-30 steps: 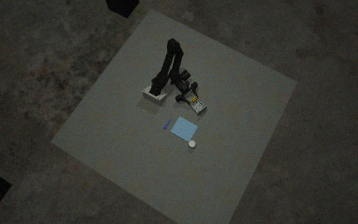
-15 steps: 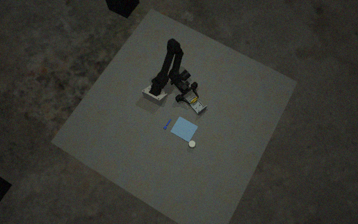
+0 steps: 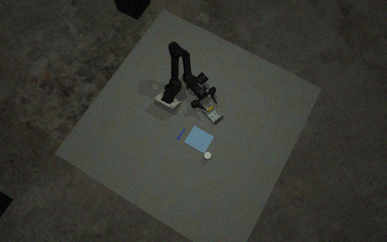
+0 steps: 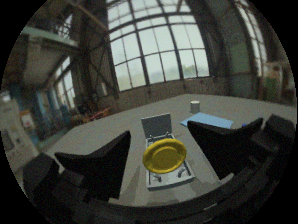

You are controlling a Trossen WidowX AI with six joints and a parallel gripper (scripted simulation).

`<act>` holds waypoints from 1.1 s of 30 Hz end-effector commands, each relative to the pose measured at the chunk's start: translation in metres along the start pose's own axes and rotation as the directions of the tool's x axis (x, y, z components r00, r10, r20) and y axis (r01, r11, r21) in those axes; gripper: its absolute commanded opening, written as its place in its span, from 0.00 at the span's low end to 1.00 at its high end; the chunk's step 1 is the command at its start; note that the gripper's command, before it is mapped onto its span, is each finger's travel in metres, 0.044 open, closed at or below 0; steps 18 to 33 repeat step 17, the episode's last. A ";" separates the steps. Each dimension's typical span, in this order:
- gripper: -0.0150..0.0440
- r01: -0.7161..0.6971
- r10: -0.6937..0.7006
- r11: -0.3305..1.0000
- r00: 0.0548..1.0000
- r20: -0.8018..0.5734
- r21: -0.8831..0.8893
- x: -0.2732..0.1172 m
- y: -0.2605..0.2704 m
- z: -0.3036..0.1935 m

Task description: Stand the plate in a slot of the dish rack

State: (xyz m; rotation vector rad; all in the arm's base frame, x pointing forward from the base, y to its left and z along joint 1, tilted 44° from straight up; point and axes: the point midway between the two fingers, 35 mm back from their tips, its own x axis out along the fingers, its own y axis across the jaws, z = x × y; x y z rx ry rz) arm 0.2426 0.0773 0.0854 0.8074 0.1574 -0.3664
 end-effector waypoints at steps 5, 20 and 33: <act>0.93 -0.007 0.007 1.000 1.000 -0.001 -0.020 0.002 0.006 0.050; 0.93 0.018 -0.019 0.993 1.000 -0.008 -0.117 0.007 0.000 0.079; 0.93 0.018 -0.019 0.993 1.000 -0.008 -0.117 0.007 0.000 0.079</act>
